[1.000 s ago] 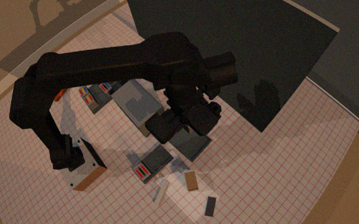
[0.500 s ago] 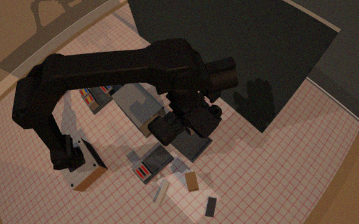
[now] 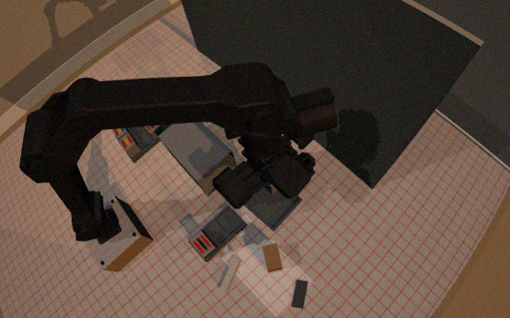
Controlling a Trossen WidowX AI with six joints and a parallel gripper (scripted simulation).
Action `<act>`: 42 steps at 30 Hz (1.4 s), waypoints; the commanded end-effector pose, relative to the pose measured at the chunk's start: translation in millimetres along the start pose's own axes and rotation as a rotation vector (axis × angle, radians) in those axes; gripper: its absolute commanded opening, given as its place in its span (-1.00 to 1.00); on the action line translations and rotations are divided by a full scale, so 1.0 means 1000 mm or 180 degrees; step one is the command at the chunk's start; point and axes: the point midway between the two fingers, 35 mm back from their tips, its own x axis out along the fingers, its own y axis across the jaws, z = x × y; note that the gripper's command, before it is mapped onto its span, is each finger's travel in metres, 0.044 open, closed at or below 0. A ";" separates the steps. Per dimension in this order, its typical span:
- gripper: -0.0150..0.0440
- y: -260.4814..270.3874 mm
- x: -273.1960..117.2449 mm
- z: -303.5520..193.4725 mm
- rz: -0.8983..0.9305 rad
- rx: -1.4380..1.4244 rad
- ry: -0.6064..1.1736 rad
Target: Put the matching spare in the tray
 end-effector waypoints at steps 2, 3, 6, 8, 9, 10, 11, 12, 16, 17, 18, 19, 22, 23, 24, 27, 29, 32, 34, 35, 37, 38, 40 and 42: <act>-0.49 0.000 0.006 0.000 -0.0016 0.0012 0.0000; -0.49 0.000 0.007 0.000 -0.0016 0.0012 0.0000; -0.49 0.000 0.009 0.000 -0.0016 0.0012 0.0000; -0.49 0.000 0.011 0.000 -0.0016 0.0012 0.0000; -0.49 0.000 0.012 0.000 -0.0016 0.0012 0.0000; -0.49 0.000 0.013 0.000 -0.0016 0.0012 0.0000; -0.49 0.000 0.014 0.000 -0.0016 0.0012 0.0000; -0.49 0.000 0.015 0.000 -0.0016 0.0012 0.0000; -0.49 0.000 0.019 0.000 -0.0016 0.0012 0.0000; -0.49 0.000 0.020 0.000 -0.0016 0.0012 0.0000; -0.49 0.000 0.020 0.000 -0.0016 0.0012 0.0000; -0.49 0.000 0.021 0.000 -0.0016 0.0012 0.0000; -0.49 0.000 0.024 0.000 -0.0016 0.0012 0.0000; -0.49 0.000 0.025 0.000 -0.0016 0.0012 0.0000; -0.49 0.000 0.026 0.000 -0.0016 0.0012 0.0000; -0.49 0.000 0.029 0.000 -0.0016 0.0012 0.0000; -0.49 0.000 0.030 0.000 -0.0017 0.0012 0.0000; -0.49 0.000 0.033 0.000 -0.0017 0.0012 0.0000; -0.49 0.000 0.035 0.000 -0.0017 0.0012 0.0000; -0.49 0.000 0.036 0.000 -0.0017 0.0012 0.0000; -0.49 0.000 0.038 -0.001 -0.0017 0.0012 0.0000; -0.49 0.000 0.039 -0.001 -0.0017 0.0012 0.0000; -0.49 0.000 0.040 -0.001 -0.0017 0.0012 0.0000; -0.49 0.000 0.042 -0.001 -0.0017 0.0012 0.0000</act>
